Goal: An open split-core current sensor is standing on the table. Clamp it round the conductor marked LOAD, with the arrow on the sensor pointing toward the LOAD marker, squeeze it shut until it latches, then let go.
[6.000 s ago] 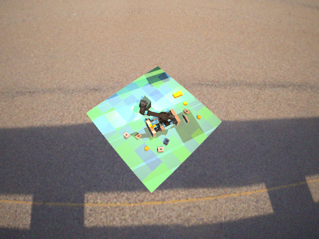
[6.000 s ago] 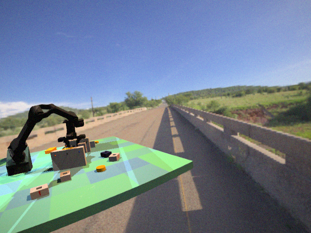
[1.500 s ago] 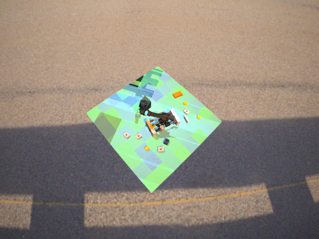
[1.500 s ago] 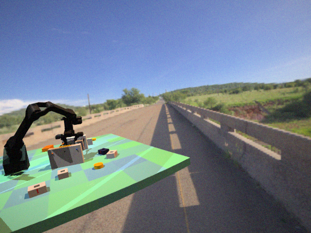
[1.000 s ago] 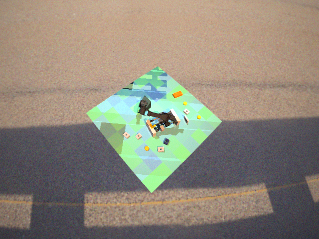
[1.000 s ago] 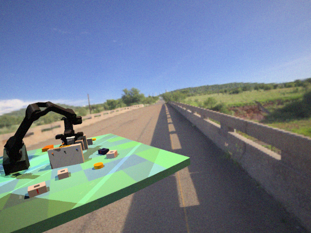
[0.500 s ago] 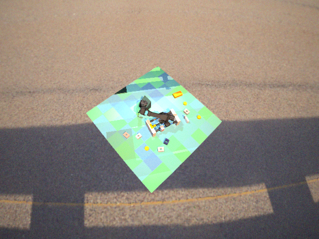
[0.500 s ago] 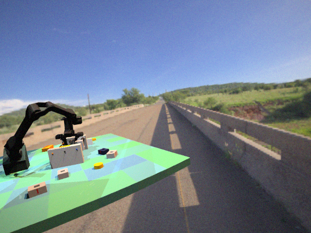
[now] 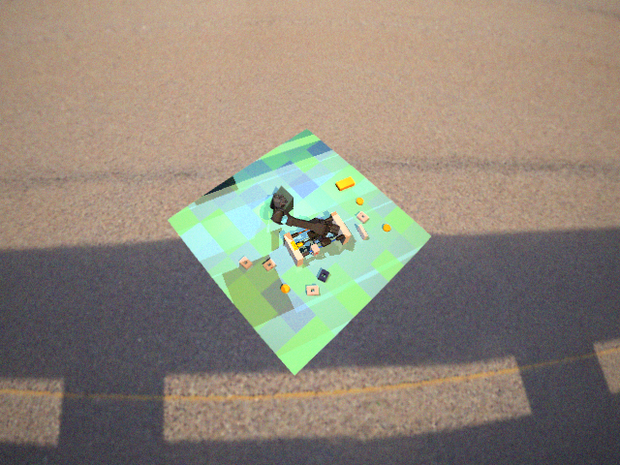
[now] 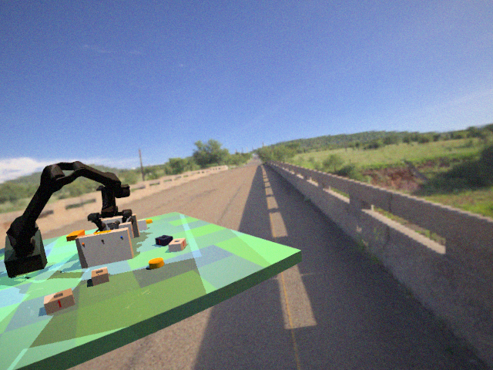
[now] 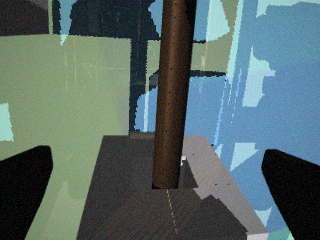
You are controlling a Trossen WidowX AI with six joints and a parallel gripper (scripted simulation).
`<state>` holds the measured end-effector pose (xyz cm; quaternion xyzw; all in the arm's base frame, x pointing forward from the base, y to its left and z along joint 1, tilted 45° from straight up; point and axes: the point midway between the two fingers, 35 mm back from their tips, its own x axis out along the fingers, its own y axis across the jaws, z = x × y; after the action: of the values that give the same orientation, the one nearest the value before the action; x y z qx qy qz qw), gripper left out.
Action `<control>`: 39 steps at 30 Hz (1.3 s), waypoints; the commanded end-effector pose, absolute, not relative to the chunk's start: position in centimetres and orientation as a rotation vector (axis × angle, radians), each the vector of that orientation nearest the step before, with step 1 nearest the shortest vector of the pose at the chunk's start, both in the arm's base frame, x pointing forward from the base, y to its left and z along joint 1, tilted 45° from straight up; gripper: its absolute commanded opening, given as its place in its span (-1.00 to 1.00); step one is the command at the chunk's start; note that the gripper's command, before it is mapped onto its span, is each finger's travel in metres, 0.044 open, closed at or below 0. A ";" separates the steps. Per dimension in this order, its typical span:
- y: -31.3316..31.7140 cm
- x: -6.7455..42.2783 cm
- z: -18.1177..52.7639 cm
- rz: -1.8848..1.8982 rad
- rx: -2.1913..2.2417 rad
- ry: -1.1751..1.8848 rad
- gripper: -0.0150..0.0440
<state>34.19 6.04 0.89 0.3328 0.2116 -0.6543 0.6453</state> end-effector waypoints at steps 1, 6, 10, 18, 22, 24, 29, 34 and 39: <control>7.8 34.2 2.3 -1.475 0.770 0.477 1.00; 13.0 33.2 7.1 -1.441 0.787 0.464 1.00; 13.2 33.1 7.3 -1.439 0.788 0.463 1.00; 13.2 33.1 7.3 -1.439 0.788 0.463 1.00; 13.2 33.1 7.3 -1.439 0.788 0.463 1.00; 13.2 33.1 7.3 -1.439 0.788 0.463 1.00; 13.2 33.1 7.3 -1.439 0.788 0.463 1.00; 13.2 33.1 7.3 -1.439 0.788 0.463 1.00; 13.2 33.1 7.3 -1.439 0.788 0.463 1.00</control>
<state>33.20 13.09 7.32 0.3457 0.2044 -0.6340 0.6609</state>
